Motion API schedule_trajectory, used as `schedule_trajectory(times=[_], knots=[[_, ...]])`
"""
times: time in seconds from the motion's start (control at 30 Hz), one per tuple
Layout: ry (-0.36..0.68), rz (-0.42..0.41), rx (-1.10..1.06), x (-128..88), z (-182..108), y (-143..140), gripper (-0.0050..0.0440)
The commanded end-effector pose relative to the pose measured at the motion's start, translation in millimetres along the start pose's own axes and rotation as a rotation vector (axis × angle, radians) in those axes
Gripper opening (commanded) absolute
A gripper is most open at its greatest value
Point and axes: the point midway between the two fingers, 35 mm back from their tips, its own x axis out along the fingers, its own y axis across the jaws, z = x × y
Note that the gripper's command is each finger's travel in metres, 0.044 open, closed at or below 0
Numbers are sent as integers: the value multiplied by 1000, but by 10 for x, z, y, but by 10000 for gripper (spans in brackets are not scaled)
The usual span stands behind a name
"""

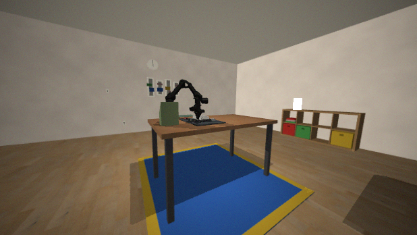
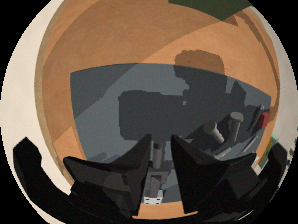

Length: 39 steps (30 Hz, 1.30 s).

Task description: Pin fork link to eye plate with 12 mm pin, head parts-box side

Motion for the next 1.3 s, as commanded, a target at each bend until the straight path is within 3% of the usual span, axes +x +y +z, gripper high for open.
schedule_trajectory(times=[0.0,0.3,0.8,0.87,1.27], knots=[[0,0,1,2,1,1,95],[0,0,-17,1,0,-2,95],[-1,7,-1110,-10,-46,-220,95],[-1,7,-1110,-10,-46,-220,95],[-6,9,-2007,-12,-65,-398,95]])
